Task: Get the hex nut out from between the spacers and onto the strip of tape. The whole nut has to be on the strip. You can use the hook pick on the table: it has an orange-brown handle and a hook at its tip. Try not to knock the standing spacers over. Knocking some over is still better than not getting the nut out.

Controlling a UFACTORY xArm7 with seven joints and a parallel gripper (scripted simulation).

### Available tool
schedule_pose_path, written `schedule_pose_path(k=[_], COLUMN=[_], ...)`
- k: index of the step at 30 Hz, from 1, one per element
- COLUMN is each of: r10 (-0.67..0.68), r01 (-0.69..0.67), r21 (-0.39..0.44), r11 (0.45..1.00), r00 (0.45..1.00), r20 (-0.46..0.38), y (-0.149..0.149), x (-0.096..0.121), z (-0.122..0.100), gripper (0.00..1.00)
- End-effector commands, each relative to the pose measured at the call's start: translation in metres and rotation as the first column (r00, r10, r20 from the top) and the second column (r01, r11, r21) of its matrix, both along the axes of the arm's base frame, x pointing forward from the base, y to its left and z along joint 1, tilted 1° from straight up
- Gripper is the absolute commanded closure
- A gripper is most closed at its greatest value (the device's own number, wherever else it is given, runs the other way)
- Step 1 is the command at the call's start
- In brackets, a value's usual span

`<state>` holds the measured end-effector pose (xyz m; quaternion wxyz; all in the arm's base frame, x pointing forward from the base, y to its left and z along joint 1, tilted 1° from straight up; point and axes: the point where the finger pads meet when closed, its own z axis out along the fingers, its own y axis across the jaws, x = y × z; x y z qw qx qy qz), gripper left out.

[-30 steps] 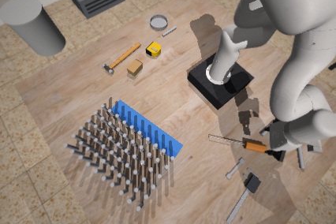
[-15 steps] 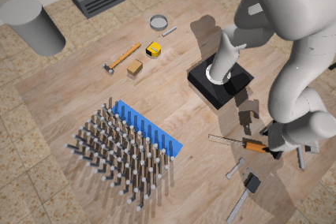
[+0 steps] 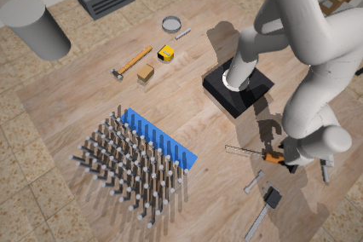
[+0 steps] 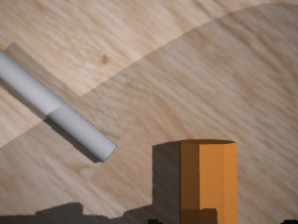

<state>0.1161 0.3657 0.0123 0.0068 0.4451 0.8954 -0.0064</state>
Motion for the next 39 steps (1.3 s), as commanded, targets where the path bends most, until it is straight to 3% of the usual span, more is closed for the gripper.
schedule_pose_path(k=[1,39], r10=[-0.001,-0.001], r01=[0.000,0.000], r21=[0.005,0.005], r11=[1.000,1.000], r00=[1.000,1.000], r20=[0.005,0.005], y=[0.0032,0.0031], x=[0.0016,0.0017], z=[-0.0094,-0.0189], gripper=[0.35,0.35])
